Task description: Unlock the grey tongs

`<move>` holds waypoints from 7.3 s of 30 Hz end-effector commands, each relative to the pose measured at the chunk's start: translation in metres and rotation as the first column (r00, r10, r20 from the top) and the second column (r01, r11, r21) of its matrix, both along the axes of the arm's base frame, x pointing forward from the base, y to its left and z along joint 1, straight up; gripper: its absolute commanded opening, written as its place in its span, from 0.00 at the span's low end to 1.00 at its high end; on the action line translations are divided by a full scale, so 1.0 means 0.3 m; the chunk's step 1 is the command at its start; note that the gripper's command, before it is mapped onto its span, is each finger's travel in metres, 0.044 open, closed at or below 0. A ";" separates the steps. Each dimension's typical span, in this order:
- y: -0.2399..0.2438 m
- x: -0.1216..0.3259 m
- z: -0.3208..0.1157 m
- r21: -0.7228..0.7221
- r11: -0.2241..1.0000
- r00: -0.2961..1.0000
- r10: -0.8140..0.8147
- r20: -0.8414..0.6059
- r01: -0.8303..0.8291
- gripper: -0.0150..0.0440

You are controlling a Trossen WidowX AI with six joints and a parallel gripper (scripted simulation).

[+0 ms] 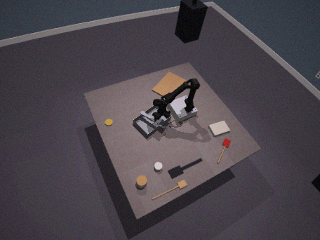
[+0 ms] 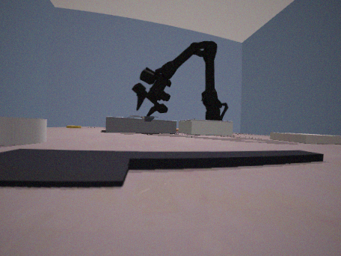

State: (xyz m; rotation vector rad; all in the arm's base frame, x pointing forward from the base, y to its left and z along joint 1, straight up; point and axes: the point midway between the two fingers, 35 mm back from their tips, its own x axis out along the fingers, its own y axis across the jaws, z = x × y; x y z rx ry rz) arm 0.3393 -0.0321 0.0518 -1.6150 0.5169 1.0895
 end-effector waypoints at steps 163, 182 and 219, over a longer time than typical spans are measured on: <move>-0.293 0.009 0.091 -0.158 -0.198 -0.251 -0.833 -0.494 0.967 0.00; -0.437 -0.040 0.093 -0.162 -0.817 -0.755 -0.410 -0.512 0.553 0.00; -0.672 -0.169 0.100 -0.207 -0.601 -0.437 0.738 -0.515 -0.772 0.00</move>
